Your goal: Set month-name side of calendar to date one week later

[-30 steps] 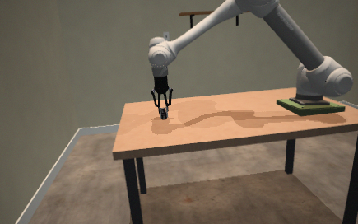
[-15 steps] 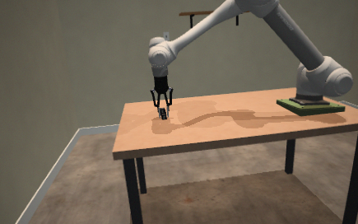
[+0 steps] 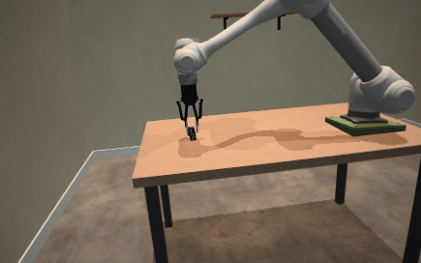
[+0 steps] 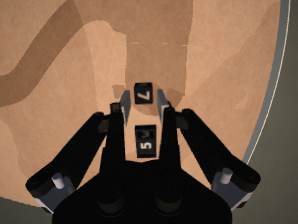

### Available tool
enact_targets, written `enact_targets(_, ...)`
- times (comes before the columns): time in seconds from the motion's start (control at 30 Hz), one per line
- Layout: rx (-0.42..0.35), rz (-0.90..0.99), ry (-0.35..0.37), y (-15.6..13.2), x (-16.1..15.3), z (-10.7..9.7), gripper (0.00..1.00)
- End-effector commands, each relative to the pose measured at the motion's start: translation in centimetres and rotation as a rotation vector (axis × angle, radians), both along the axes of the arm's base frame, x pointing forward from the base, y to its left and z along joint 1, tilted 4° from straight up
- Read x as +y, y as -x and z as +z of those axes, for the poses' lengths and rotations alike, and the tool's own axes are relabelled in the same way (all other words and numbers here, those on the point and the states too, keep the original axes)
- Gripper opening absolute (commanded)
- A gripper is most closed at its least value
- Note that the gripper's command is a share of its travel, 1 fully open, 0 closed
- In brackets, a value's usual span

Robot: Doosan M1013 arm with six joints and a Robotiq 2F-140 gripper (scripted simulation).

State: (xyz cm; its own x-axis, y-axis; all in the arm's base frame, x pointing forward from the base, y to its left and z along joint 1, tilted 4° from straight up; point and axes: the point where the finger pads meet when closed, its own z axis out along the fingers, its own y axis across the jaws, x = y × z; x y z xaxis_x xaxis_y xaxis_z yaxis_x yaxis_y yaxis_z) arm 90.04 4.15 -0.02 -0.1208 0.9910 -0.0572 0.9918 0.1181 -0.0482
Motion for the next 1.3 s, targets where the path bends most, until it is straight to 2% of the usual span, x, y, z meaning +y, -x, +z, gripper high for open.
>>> enact_targets(0.0,0.000,0.000,0.000,-0.1,0.1,1.5,0.35)
enact_targets(0.07,0.000,0.000,0.000,-0.1,0.1,1.5,0.35)
enact_targets(0.27,0.000,0.000,0.000,-0.2,0.3,4.7,0.35)
enact_targets(0.4,0.000,0.000,0.000,-0.2,0.4,6.0,0.35)
enact_targets(0.67,0.000,0.000,0.000,-0.3,0.4,6.5,0.35)
enact_targets(0.7,0.000,0.000,0.000,-0.3,0.4,6.5,1.00)
enact_targets(1.27,0.000,0.000,0.000,-0.3,0.4,6.5,1.00)
